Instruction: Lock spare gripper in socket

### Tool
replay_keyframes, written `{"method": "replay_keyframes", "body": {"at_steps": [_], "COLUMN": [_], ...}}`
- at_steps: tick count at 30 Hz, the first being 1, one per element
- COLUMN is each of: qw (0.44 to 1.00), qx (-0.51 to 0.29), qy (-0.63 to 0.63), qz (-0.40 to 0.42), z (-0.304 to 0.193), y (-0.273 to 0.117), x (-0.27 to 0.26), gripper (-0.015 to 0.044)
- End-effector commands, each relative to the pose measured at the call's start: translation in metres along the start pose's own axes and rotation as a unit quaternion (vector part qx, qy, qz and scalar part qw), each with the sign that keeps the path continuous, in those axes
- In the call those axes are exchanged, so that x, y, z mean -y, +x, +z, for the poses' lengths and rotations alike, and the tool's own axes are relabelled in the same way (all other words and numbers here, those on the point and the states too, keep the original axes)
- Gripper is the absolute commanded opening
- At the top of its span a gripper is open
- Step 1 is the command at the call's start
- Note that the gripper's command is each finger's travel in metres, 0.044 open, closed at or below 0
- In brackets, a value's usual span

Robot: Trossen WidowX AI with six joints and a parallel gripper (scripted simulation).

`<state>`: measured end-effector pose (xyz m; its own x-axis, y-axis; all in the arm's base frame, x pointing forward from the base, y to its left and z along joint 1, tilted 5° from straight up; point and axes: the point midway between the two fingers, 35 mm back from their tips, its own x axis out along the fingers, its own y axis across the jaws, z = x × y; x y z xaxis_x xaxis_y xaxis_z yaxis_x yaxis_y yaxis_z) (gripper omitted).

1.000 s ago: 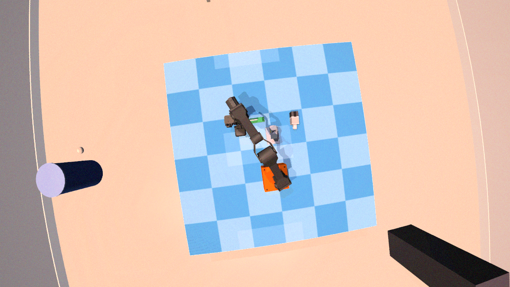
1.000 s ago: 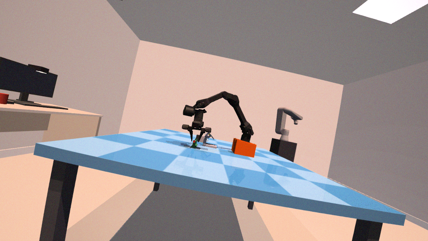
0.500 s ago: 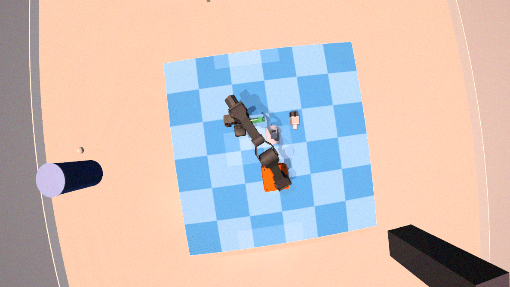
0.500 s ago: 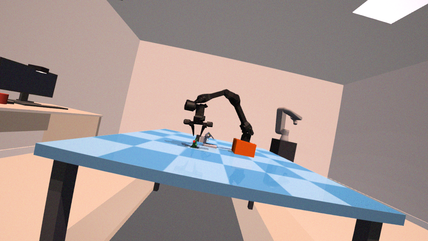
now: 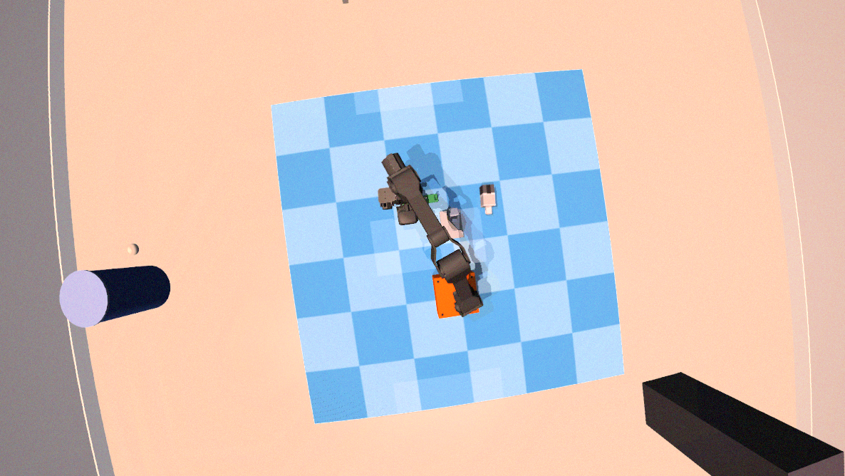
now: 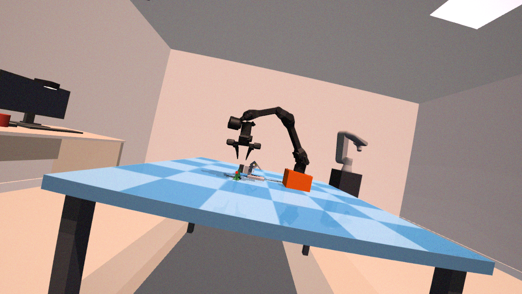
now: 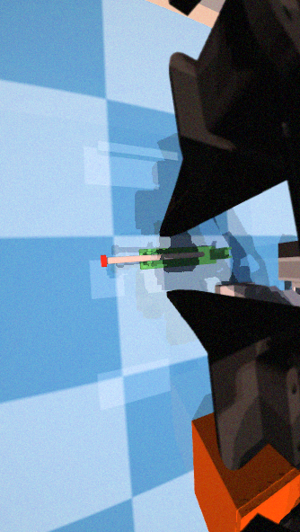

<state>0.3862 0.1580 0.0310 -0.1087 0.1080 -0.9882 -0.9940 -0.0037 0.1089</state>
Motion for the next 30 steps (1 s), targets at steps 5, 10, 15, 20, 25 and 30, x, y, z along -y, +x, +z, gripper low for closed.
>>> {"method": "replay_keyframes", "body": {"at_steps": [5,10,15,20,25,30], "qw": [1.000,1.000,1.000,1.000,1.000,1.000], "qx": [-0.006,-0.006,-0.006,-0.006,-0.006,-0.006], "qy": [0.003,0.003,0.003,0.003,0.003,0.003], "qz": [-0.031,-0.031,-0.030,-0.030,-0.030,-0.030], "z": [-0.026,-0.028,-0.034,-0.035,-0.036,-0.037], "y": [-0.033,-0.018,0.029,0.038,0.045,0.053], "x": [0.004,0.007,0.006,0.006,0.007,0.009], "gripper": [0.0180,0.0180,0.0180,0.0180,0.0180,0.0180]}}
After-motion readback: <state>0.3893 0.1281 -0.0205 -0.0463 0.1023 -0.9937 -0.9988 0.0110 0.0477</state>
